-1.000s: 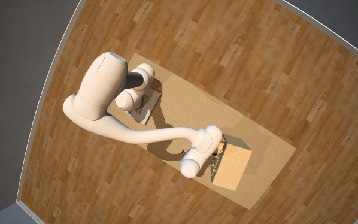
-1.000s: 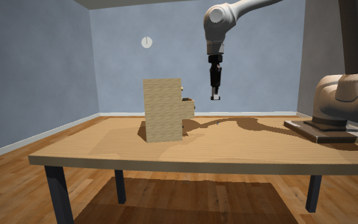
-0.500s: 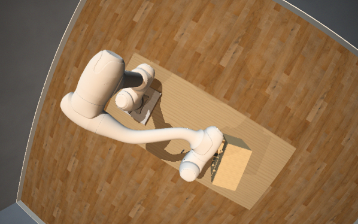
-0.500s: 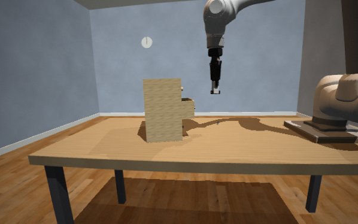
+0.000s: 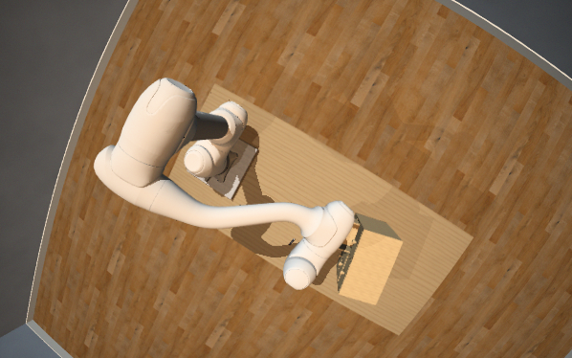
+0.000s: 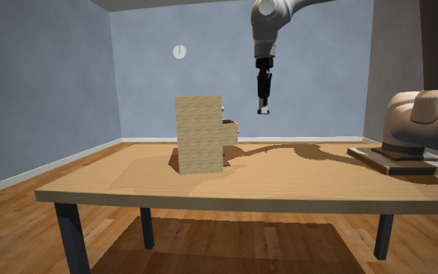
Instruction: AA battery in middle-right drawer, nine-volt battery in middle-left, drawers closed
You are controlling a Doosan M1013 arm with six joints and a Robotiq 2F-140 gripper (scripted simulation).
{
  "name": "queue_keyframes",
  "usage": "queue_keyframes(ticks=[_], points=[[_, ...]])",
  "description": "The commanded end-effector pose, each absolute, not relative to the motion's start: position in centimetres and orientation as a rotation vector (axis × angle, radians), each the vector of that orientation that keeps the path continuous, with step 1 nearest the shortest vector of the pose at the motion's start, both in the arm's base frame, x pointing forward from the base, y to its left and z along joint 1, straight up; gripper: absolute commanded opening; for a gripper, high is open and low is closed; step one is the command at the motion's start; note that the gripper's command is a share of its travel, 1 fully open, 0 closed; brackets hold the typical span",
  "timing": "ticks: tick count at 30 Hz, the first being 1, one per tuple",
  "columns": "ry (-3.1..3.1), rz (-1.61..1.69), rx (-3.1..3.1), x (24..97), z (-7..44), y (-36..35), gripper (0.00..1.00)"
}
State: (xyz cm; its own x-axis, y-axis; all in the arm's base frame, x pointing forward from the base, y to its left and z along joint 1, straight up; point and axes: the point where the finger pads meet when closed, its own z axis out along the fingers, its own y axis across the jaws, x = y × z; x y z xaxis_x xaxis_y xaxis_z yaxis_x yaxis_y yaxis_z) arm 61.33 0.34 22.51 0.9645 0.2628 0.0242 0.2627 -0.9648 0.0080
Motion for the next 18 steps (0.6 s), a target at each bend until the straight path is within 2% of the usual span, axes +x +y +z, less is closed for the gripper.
queue_keyframes(ticks=[1, 9, 18], points=[[0.418, 0.11, 3.114, 61.17, 22.57, 0.33, 0.14], [0.419, 0.285, 3.118, 60.96, 22.44, 0.28, 0.14], [0.417, 0.72, 3.086, 60.43, 22.1, 0.14, 0.14]])
